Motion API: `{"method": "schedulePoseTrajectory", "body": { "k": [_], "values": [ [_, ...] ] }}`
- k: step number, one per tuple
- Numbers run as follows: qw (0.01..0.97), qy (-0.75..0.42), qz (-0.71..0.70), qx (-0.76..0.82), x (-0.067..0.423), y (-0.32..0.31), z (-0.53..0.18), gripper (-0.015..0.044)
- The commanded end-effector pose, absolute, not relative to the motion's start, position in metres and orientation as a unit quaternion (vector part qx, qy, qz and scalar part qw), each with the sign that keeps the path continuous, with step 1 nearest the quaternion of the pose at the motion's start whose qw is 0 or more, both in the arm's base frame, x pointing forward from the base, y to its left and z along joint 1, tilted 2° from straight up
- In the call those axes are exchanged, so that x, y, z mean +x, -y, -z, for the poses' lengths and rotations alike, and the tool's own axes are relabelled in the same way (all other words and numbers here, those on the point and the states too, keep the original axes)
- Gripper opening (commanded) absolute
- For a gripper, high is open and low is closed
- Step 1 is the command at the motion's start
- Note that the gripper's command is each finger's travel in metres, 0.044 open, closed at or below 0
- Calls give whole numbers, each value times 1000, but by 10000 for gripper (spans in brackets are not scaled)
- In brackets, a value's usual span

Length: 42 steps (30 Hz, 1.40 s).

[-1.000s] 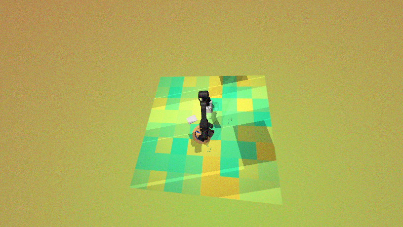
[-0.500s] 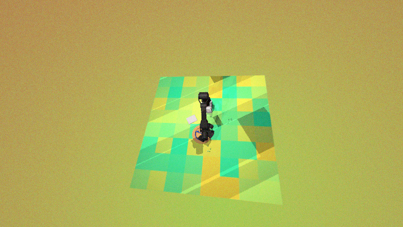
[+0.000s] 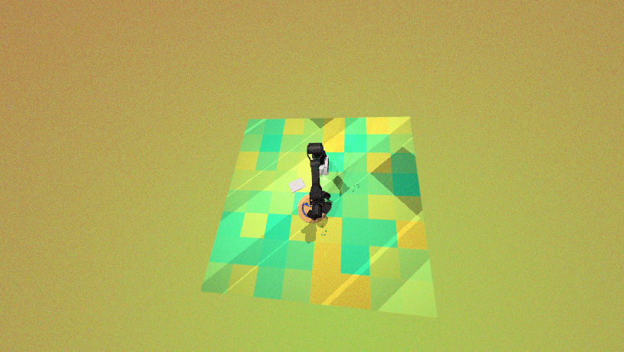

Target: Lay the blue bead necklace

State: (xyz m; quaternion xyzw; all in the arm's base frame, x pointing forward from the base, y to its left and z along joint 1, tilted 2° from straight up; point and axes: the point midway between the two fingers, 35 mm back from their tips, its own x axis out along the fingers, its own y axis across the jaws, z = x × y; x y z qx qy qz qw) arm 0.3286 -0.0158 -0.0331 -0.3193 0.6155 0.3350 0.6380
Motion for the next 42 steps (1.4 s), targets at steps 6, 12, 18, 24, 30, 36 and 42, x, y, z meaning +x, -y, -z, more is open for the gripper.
{"method": "schedulePoseTrajectory", "body": {
  "k": [6,12,18,24,30,36,42],
  "values": [
    [638,-615,-335,-319,329,16,33,0],
    [638,-615,-335,-319,329,16,33,0],
    [638,-615,-335,-319,329,16,33,0],
    [638,-615,-336,-320,329,16,29,0],
    [638,-615,-336,-320,328,16,27,0],
    [638,-614,-336,-320,325,4,27,0],
    [638,-614,-337,-320,324,2,27,0]
  ]
}}
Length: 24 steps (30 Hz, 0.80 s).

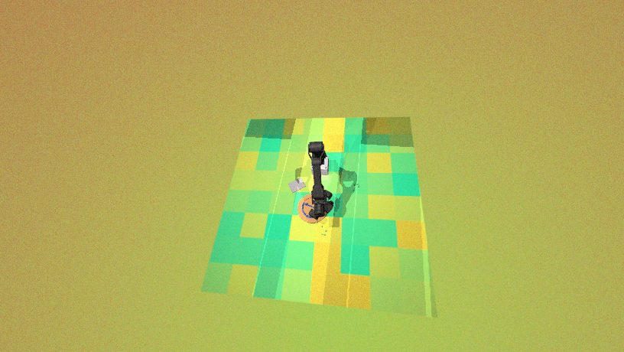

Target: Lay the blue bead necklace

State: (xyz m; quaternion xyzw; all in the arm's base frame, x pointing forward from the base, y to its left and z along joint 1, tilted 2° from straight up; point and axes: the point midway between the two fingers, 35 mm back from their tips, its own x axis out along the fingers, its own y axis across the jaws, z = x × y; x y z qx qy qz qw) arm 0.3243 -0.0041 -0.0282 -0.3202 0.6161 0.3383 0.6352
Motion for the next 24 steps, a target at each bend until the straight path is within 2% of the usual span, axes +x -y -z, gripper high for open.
{"method": "schedulePoseTrajectory", "body": {
  "k": [1,9,24],
  "values": [
    [638,-614,-337,-320,324,2,27,0],
    [638,-614,-337,-320,324,2,35,0],
    [638,-614,-337,-320,324,2,27,394]
  ]
}}
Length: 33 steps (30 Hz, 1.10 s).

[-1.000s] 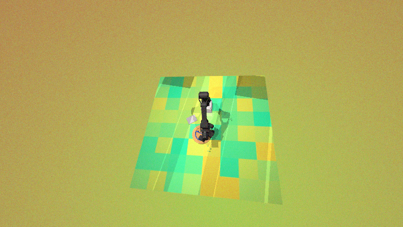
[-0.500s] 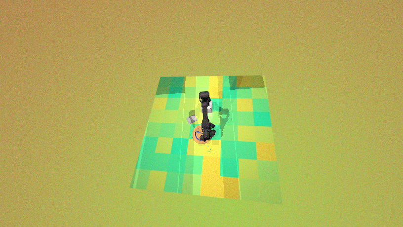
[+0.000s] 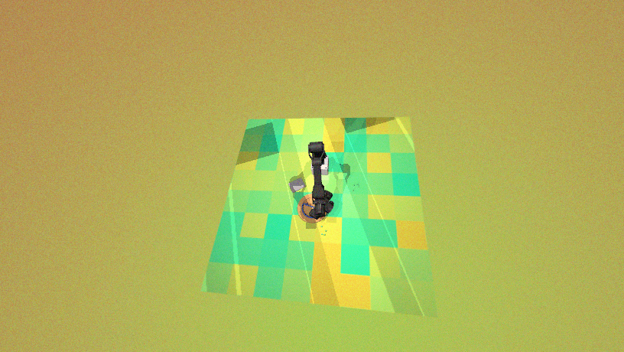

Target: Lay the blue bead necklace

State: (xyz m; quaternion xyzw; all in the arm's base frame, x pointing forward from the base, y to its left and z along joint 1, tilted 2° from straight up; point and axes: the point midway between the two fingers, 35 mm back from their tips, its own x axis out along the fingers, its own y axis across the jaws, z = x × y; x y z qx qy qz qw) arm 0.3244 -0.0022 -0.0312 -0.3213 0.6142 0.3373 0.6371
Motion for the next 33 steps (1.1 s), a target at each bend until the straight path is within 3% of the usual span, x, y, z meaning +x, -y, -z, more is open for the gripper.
{"method": "schedulePoseTrajectory", "body": {
  "k": [1,2,26,33],
  "values": [
    [638,-614,-337,-320,324,2,27,420],
    [637,-615,-337,-321,324,2,30,440],
    [638,-614,-337,-320,324,2,27,440],
    [606,-582,-390,-376,322,14,-4,256]
  ]
}}
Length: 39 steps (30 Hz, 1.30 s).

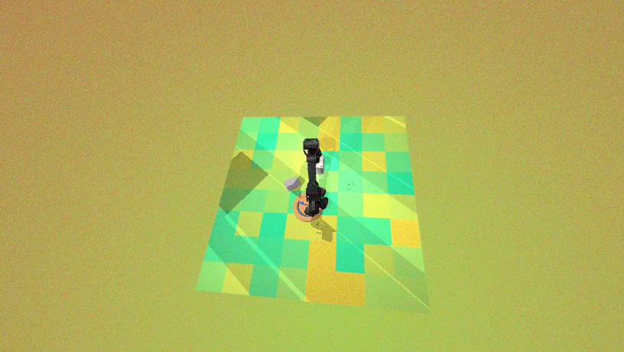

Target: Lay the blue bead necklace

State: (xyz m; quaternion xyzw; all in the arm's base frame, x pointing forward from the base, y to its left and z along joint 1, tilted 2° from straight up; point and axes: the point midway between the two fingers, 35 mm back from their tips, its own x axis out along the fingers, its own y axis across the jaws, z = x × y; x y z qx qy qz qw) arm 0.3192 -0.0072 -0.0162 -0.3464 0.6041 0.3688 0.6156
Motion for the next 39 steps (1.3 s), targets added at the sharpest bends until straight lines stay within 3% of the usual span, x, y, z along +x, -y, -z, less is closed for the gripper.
{"method": "schedulePoseTrajectory", "body": {
  "k": [1,6,39],
  "values": [
    [605,-581,-392,-378,322,15,-5,230],
    [605,-581,-392,-378,322,15,-5,120],
    [605,-581,-392,-378,322,13,35,120]
  ]
}}
